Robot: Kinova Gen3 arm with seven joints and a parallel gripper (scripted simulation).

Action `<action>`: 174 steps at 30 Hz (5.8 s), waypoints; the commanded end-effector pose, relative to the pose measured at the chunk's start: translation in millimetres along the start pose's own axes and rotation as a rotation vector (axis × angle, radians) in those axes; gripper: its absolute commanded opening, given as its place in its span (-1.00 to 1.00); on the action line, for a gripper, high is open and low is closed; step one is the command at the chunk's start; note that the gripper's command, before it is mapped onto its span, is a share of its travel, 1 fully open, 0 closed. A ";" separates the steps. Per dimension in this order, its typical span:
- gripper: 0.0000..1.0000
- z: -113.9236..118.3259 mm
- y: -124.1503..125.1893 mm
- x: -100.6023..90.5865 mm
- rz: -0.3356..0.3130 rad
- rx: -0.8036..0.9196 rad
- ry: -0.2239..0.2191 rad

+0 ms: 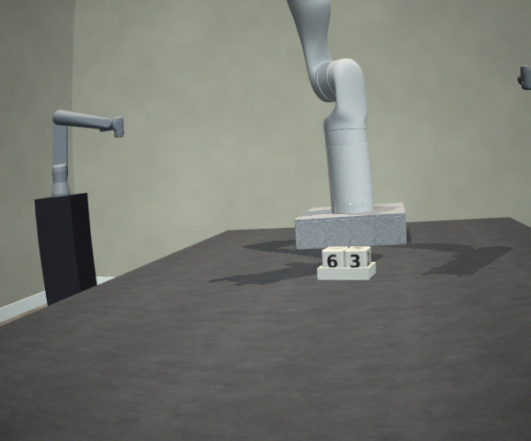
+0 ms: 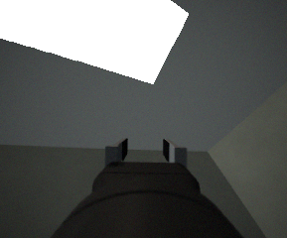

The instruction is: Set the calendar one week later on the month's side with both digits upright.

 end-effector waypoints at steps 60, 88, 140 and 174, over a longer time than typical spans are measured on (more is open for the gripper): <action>1.00 75.3 -528.7 -421.2 -1.945 -0.333 0.507; 1.00 122.8 -516.5 -519.6 -2.235 -0.437 0.692; 1.00 119.3 -536.7 -535.0 -1.845 -0.837 1.639; 1.00 127.0 -550.9 -551.5 -1.239 -1.103 2.321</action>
Point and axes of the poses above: the point where the finger pads meet when closed, its own x axis out along the fingers, its own z axis across the jaws, y = z × x, the point moved 10 cm from there along -x, back along the fingers, and after that the axes turned 14 degrees about -x, right-handed, at the moved point
